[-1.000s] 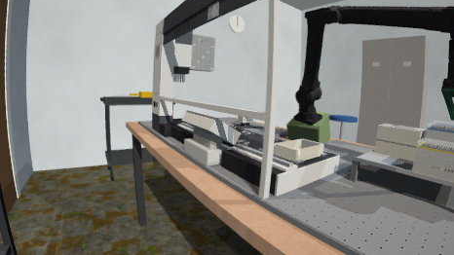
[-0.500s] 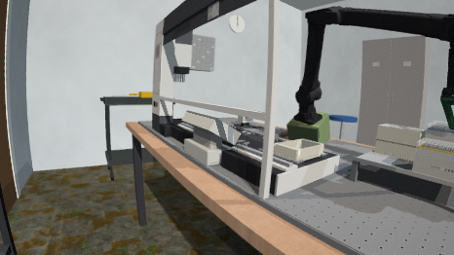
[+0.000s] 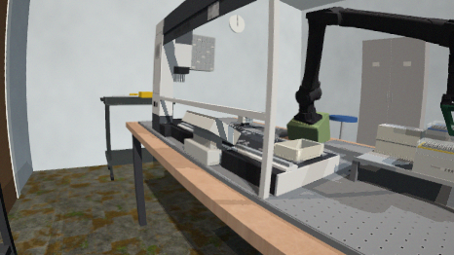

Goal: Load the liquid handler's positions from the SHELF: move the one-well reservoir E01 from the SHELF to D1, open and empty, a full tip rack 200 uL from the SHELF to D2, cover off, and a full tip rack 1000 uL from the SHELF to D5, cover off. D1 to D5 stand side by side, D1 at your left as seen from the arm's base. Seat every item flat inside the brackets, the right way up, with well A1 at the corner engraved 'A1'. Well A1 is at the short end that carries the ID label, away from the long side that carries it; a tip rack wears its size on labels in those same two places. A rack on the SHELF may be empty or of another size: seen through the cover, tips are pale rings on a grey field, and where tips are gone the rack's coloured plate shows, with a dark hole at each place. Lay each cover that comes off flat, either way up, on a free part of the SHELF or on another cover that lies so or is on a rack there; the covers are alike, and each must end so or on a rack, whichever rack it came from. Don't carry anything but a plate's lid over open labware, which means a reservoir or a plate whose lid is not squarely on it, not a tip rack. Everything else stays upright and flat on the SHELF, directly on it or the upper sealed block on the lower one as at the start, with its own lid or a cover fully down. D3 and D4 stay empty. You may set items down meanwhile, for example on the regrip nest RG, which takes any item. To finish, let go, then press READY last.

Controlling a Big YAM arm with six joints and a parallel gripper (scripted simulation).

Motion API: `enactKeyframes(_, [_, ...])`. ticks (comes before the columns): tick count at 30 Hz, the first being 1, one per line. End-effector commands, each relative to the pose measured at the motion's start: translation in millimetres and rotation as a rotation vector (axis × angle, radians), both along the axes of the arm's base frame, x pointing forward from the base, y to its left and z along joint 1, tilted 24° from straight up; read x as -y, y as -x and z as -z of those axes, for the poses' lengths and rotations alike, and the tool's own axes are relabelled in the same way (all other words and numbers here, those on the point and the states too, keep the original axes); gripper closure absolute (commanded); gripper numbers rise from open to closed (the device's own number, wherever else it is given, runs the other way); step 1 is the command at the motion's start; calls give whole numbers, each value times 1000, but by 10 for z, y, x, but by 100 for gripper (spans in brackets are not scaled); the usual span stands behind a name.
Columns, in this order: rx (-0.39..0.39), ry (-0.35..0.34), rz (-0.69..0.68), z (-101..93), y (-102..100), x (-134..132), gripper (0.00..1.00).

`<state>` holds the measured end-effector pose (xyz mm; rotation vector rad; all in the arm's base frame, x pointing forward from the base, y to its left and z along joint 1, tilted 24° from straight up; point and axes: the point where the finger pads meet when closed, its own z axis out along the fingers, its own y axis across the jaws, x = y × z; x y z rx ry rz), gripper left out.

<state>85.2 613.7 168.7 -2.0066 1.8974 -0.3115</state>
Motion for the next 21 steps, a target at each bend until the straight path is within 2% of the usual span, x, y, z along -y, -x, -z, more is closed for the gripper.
enactKeyframes(1, [0, -49, -15, -219, 48, -102, 0])
enactKeyframes(8, [0, -49, -15, -219, 48, -102, 0])
enactKeyframes(9, [0, -49, -15, -219, 48, -102, 100])
enactKeyframes(21, [0, -49, -15, -219, 48, -102, 100])
